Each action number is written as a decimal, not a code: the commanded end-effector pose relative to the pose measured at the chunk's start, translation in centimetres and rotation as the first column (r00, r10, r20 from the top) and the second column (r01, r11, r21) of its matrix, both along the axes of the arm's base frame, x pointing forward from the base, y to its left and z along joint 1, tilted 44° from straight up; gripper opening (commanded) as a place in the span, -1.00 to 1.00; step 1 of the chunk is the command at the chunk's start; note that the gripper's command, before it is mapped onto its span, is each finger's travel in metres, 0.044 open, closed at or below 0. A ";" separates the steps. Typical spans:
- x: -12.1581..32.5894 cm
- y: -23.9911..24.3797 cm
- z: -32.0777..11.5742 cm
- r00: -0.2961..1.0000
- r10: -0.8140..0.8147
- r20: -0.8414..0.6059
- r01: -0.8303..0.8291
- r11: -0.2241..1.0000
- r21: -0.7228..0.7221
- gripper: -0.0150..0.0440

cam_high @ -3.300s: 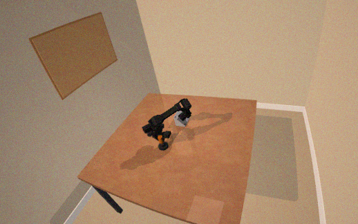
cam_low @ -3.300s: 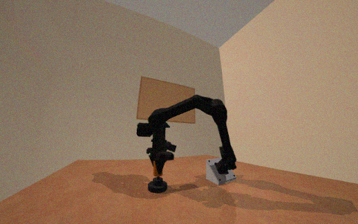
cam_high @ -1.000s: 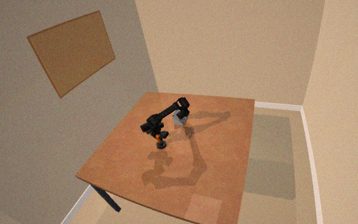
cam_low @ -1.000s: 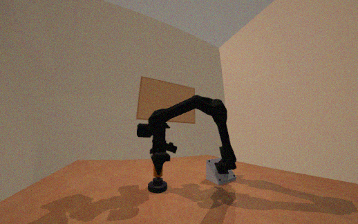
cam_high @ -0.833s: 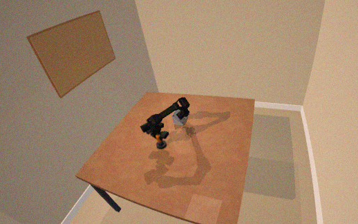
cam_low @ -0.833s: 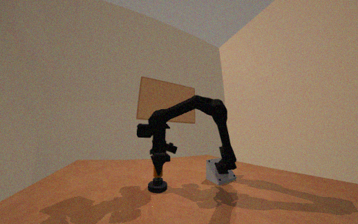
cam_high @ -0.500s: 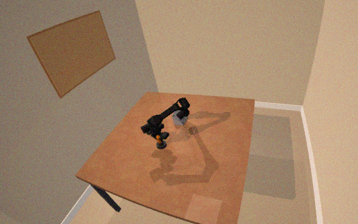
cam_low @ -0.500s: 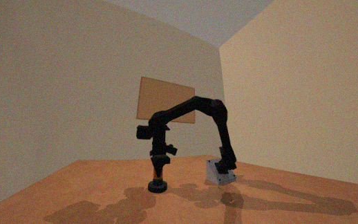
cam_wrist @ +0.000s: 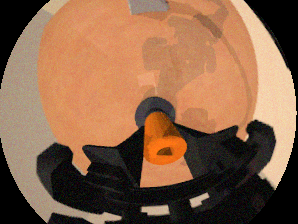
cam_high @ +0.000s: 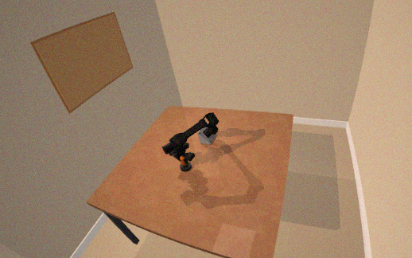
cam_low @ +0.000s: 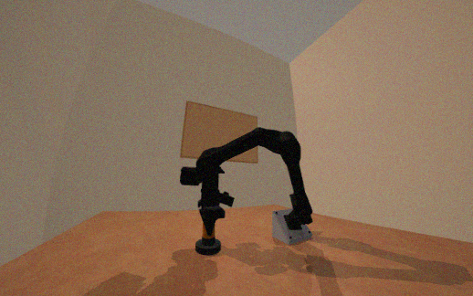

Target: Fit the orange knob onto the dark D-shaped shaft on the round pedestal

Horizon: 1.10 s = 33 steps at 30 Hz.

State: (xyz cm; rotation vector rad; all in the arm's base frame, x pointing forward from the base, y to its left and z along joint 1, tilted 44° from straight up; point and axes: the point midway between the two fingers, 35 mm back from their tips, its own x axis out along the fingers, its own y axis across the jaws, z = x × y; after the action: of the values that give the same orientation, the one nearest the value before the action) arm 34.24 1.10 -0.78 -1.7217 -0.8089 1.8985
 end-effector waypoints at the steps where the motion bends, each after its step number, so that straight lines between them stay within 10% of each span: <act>1: 0.0 0.0 0.0 1.000 0.000 0.000 0.000 1.000 0.000 -0.31; 16: 0.0 0.0 0.0 1.000 0.000 0.000 0.000 1.000 0.000 1.00; 33: 1.2 -5.9 6.2 1.000 0.000 0.000 0.000 1.000 -0.004 1.00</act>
State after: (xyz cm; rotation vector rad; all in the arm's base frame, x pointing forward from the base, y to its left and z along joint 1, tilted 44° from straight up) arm 35.04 -1.39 2.15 -1.7150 -0.8124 1.9057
